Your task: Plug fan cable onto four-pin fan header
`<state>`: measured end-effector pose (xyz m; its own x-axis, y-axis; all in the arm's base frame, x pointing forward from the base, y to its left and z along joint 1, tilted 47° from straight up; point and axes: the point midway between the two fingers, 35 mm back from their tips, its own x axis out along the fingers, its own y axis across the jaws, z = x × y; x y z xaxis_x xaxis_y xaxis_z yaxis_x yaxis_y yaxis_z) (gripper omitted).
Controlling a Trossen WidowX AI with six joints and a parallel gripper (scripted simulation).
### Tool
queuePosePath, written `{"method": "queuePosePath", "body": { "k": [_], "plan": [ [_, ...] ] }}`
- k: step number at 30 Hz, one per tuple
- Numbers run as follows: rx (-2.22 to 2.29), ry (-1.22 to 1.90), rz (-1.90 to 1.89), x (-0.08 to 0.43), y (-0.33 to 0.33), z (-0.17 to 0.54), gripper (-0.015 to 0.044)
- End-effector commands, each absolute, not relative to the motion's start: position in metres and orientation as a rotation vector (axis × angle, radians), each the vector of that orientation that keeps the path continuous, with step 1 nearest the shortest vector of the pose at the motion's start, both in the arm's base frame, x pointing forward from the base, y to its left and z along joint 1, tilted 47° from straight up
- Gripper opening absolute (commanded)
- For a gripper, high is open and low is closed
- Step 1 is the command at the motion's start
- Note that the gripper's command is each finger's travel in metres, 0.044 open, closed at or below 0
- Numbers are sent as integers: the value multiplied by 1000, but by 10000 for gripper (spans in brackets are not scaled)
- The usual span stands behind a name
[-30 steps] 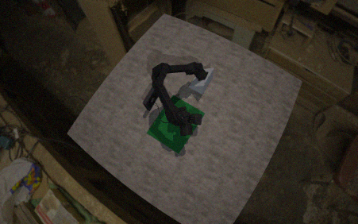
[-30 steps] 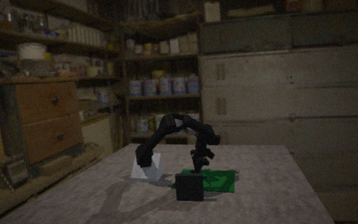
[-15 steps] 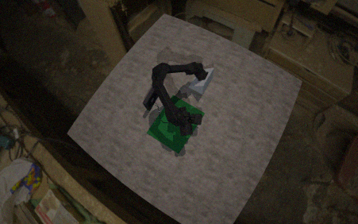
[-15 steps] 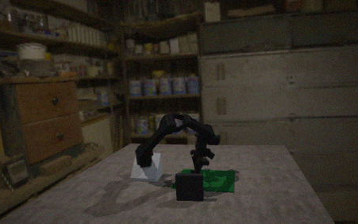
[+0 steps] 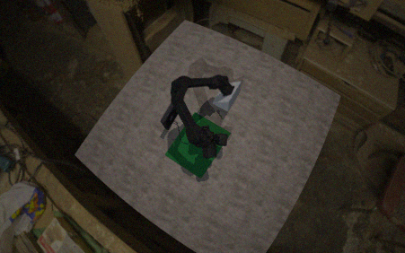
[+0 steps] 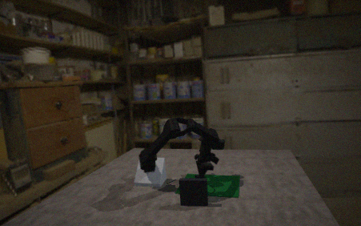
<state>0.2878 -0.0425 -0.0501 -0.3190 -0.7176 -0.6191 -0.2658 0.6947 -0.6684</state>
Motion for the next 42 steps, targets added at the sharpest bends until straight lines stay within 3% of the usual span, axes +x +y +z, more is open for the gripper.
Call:
{"method": "queuePosePath", "body": {
  "k": [1, 28, 42],
  "plan": [
    [-763, 1904, -582, 284, -54, -56, 210],
    [-763, 1904, -582, 284, -54, -56, 210],
    [-788, 1780, -506, 291, -13, -21, 205]
  ]
}}
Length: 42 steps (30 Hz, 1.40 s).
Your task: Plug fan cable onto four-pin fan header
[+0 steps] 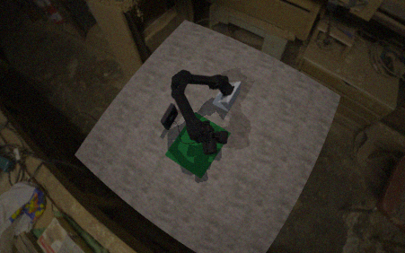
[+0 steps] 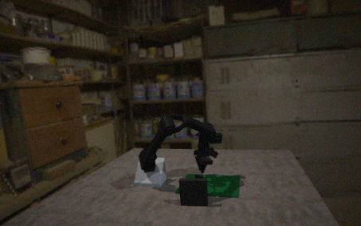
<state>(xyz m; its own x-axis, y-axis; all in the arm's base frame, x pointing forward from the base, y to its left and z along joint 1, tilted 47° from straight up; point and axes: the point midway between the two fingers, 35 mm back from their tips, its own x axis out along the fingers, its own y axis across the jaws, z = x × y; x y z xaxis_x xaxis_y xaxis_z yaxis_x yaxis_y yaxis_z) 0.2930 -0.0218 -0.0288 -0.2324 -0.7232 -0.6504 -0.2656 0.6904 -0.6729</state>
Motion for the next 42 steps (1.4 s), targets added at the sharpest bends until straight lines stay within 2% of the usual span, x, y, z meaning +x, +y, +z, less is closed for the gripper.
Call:
{"method": "queuePosePath", "body": {
  "k": [1, 11, 42],
  "plan": [
    [-789, 1770, -501, 290, -11, -19, 205],
    [-801, 1686, -453, 288, 11, 3, 205],
    [-800, 1706, -467, 291, 4, -3, 205]
  ]
}}
